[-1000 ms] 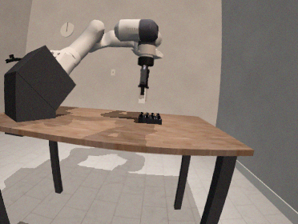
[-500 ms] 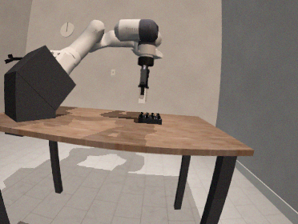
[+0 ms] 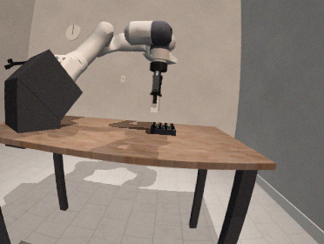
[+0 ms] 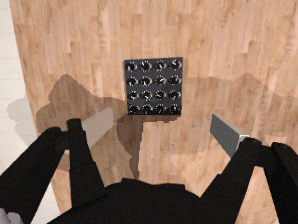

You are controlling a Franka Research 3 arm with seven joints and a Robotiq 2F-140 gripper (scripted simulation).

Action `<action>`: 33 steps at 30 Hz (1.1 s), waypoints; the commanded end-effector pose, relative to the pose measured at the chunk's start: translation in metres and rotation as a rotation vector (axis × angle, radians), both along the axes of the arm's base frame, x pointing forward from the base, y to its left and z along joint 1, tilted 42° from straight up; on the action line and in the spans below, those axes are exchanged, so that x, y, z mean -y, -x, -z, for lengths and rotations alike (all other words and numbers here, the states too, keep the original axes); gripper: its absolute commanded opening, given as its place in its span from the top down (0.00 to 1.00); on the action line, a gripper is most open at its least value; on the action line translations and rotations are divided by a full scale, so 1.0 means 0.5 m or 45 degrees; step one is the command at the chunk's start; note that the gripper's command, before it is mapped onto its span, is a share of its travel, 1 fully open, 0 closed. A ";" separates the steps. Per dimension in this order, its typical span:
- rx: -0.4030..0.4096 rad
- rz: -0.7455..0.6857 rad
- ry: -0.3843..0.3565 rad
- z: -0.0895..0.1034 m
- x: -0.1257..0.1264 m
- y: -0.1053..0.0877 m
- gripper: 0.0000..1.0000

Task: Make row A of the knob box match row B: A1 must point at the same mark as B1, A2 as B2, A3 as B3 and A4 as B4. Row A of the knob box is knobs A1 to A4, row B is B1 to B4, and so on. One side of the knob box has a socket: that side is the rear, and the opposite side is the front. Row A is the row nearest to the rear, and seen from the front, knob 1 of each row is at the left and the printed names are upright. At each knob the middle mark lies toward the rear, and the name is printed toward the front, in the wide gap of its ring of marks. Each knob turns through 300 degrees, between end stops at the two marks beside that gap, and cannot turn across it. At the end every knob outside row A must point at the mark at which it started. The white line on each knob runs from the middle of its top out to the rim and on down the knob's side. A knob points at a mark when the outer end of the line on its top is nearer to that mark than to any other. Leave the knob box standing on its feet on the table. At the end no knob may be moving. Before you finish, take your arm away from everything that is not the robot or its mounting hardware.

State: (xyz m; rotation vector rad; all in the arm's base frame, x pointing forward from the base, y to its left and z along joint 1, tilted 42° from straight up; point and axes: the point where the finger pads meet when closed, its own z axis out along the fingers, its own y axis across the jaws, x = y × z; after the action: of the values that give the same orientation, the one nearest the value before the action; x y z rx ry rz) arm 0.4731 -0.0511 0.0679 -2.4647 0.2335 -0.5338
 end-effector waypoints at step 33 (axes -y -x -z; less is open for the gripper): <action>0.001 -0.006 -0.004 0.011 -0.009 0.029 0.00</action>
State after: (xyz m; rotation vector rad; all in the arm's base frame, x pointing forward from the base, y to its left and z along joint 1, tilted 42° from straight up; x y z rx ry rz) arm 0.4596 -0.0482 0.0619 -2.4619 0.2523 -0.5183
